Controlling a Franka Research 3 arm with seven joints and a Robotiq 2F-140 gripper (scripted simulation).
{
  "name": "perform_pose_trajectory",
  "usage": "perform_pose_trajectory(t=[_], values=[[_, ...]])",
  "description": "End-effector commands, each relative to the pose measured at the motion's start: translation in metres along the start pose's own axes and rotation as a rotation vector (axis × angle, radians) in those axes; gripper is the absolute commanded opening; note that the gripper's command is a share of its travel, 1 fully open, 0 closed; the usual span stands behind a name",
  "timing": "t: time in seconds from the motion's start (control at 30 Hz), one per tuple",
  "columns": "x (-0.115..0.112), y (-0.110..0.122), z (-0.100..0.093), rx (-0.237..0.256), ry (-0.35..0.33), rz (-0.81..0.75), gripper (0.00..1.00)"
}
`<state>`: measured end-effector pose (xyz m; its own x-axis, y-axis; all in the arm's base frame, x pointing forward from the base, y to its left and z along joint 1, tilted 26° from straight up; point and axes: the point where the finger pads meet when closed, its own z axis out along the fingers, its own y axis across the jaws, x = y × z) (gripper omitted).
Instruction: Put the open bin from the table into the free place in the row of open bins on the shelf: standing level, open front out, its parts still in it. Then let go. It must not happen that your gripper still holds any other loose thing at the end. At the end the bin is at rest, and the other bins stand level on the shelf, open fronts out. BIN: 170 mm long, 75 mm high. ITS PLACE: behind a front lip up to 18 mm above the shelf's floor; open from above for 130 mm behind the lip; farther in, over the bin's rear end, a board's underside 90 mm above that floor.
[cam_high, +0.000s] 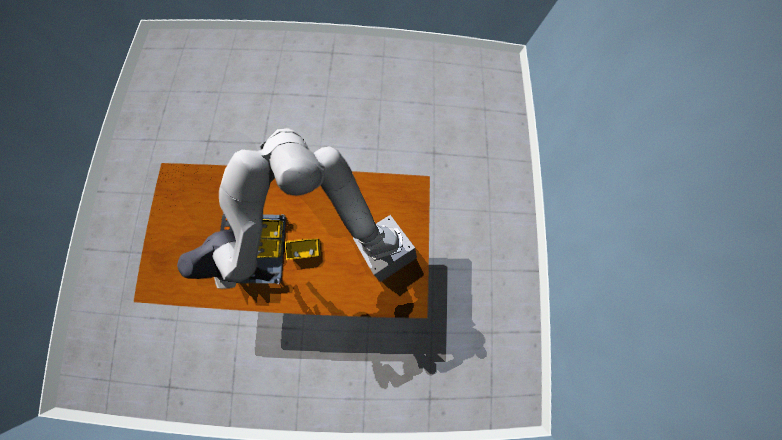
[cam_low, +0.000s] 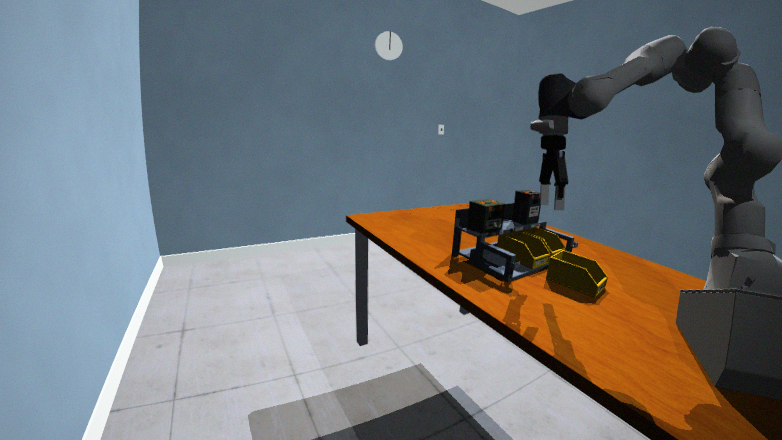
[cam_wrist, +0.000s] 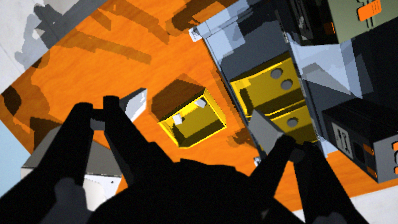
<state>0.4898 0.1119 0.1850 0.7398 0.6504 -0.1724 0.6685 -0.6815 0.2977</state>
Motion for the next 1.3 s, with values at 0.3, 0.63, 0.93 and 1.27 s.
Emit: perform_pose_trajectory(t=[0.3, 0.63, 0.93, 1.27], values=[[0.000, 0.000, 0.000, 0.000, 0.000, 0.000, 1.00], [0.000, 0.000, 0.000, 0.000, 0.000, 0.002, 1.00], [-0.018, 0.008, 0.005, -0.019, 0.007, 0.094, 1.00], [-0.059, 0.019, 0.019, -0.055, 0.028, 0.302, 1.00]])
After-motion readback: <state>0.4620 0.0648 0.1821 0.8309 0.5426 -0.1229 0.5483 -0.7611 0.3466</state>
